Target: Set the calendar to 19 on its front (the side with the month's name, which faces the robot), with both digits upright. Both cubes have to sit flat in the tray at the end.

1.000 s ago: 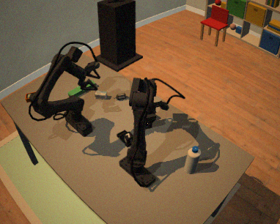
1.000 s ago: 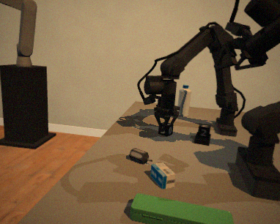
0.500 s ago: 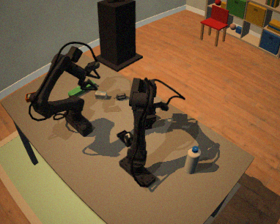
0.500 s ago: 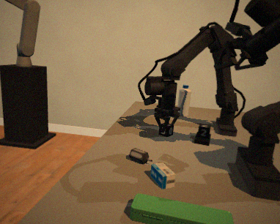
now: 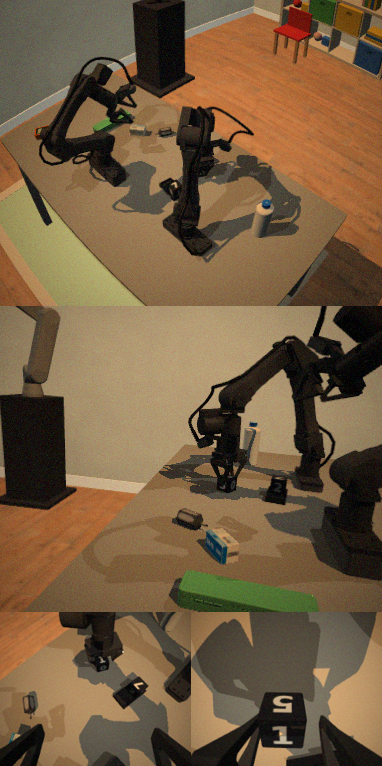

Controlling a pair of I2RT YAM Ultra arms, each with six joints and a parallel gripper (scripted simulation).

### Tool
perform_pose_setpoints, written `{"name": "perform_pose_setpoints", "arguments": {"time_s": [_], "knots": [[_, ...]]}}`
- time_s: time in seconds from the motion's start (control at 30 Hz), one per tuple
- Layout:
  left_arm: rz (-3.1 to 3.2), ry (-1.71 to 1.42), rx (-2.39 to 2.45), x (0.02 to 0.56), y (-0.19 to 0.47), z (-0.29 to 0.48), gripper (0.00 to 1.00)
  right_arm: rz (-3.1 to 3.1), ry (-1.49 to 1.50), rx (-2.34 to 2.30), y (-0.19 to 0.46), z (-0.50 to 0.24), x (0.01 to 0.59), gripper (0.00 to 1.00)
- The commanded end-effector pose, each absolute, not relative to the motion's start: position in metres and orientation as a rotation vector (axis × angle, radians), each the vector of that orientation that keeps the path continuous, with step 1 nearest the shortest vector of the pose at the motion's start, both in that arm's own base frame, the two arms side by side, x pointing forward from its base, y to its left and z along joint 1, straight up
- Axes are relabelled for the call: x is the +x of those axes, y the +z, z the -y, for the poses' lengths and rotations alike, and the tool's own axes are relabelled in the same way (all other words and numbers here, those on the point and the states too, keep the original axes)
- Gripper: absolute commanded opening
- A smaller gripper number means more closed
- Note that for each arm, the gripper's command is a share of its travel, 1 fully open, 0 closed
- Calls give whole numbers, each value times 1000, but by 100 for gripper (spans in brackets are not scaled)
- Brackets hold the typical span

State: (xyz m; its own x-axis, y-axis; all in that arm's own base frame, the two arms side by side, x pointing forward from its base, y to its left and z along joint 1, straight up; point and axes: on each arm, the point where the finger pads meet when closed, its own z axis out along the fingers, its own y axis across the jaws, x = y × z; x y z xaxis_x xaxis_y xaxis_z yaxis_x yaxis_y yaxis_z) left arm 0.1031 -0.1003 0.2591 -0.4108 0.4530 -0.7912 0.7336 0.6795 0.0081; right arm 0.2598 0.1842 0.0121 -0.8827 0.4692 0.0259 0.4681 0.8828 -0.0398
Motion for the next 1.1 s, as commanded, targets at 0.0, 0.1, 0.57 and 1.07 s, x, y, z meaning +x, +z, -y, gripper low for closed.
{"name": "perform_pose_setpoints", "arguments": {"time_s": [0.0, 0.1, 0.57, 1.07], "knots": [[-2059, -467, 920, 97, 260, 105, 100, 3068, -14, -750, 45, -189, 273, 69], [-2059, -467, 920, 97, 260, 105, 100, 3067, -15, -754, 50, -188, 274, 92], [-2059, -467, 920, 97, 260, 105, 100, 3061, -7, -756, 74, -193, 267, 100], [-2059, -467, 920, 97, 260, 105, 100, 2922, 15, -22, 80, -185, 183, 69]]}}
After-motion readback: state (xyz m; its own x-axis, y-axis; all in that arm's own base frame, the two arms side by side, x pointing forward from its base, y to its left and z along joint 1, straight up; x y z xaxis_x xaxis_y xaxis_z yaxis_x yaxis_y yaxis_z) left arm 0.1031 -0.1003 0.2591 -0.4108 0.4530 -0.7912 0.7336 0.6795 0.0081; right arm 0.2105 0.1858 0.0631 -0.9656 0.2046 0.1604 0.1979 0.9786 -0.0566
